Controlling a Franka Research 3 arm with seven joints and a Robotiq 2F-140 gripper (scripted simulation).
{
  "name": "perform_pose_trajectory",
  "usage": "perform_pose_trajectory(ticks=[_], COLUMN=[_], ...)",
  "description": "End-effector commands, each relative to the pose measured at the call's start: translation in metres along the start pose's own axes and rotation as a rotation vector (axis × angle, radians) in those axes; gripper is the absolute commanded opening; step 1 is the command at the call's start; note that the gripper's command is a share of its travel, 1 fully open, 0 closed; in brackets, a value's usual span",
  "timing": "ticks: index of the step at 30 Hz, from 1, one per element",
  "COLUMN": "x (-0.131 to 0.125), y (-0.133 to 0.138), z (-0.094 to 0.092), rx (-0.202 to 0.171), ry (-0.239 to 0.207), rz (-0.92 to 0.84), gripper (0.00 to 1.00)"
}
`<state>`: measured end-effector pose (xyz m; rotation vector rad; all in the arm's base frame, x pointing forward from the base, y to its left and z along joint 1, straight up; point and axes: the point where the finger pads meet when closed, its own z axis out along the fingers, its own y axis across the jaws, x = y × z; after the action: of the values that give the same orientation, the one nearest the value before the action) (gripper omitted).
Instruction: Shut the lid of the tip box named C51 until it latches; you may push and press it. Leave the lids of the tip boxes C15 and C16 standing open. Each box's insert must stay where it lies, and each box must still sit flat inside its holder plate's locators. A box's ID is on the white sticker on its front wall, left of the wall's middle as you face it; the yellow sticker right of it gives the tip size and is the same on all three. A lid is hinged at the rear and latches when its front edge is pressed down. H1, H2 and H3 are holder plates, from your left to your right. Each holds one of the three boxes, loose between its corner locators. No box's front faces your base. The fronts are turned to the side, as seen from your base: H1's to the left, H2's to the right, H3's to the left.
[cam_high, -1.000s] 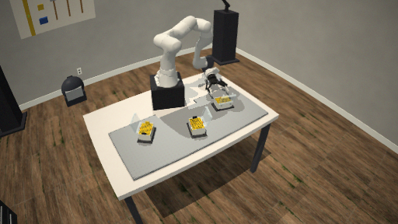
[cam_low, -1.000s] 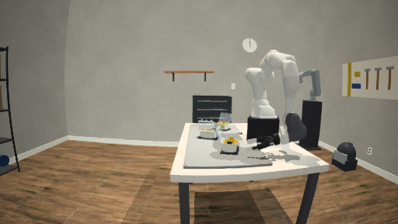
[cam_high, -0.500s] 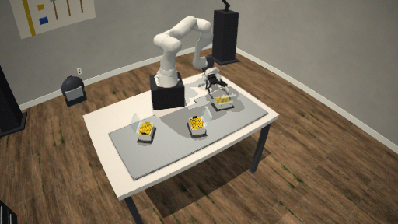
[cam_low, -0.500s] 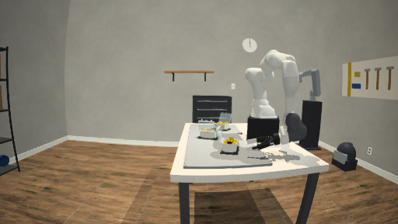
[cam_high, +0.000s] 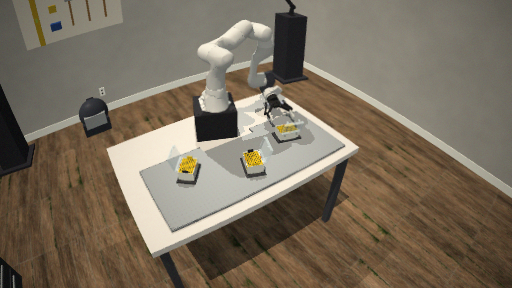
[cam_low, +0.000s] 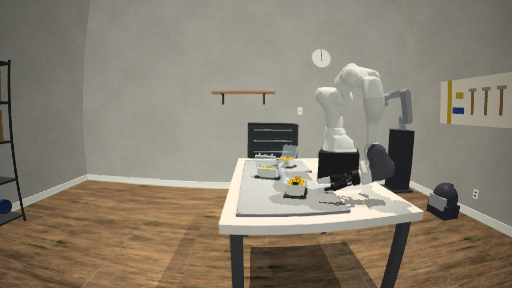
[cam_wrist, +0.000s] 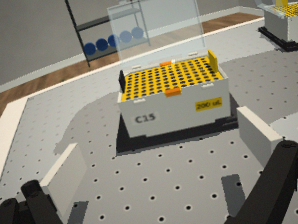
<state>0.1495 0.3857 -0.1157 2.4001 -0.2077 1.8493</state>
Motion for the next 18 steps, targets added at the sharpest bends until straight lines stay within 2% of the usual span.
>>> perform_pose_trajectory(ticks=[1,18], x=[0.009,0.081], y=[-0.004,-0.003], z=[-0.004,-0.023], rx=[0.005,0.005], ry=[-0.003,-0.003], rz=[0.005,0.005], gripper=[1.00,1.00])
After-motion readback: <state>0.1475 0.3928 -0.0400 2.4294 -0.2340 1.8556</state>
